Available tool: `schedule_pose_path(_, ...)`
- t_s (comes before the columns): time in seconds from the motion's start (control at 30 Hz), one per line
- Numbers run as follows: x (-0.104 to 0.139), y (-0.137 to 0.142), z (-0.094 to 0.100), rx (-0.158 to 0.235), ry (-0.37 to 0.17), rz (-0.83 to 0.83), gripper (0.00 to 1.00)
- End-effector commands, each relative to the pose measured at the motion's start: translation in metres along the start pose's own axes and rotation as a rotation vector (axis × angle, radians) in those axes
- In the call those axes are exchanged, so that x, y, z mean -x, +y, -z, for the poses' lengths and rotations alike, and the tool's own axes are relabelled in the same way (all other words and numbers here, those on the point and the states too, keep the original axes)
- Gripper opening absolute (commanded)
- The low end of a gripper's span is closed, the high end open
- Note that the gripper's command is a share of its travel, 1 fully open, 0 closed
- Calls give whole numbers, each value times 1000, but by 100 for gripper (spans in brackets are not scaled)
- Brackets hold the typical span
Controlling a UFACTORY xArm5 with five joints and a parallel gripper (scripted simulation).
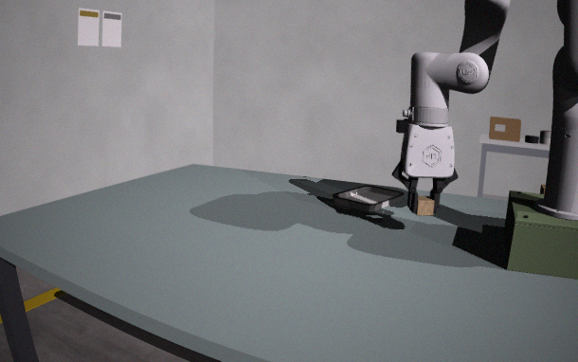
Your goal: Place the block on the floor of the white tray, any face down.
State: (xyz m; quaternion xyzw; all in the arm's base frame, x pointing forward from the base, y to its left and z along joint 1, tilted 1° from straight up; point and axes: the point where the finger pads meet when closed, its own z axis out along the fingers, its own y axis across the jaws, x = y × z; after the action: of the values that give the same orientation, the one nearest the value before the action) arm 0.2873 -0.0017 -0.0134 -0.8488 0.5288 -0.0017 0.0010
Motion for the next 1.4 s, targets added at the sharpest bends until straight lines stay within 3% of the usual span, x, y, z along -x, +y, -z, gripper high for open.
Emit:
schedule_pose_path(0.0, -1, -1, 1, -3, 1, 0, 0)
schedule_pose_path(0.43, -4, -2, 1, -3, 1, 0, 0)
schedule_pose_path(0.5, -23, -7, 1, -3, 2, 0, 0)
schedule_pose_path(0.6, -80, -18, 2, -2, 3, 0, 0)
schedule_pose_path(0.93, -195, -39, 9, -2, 5, 0, 0)
schedule_pose_path(1.0, -195, -39, 9, -2, 5, 0, 0)
schedule_pose_path(1.03, -229, -46, 8, -2, 5, 0, 0)
schedule_pose_path(1.2, -275, -59, 4, -2, 5, 0, 0)
schedule_pose_path(1.37, -279, -60, 3, -2, 5, 0, 0)
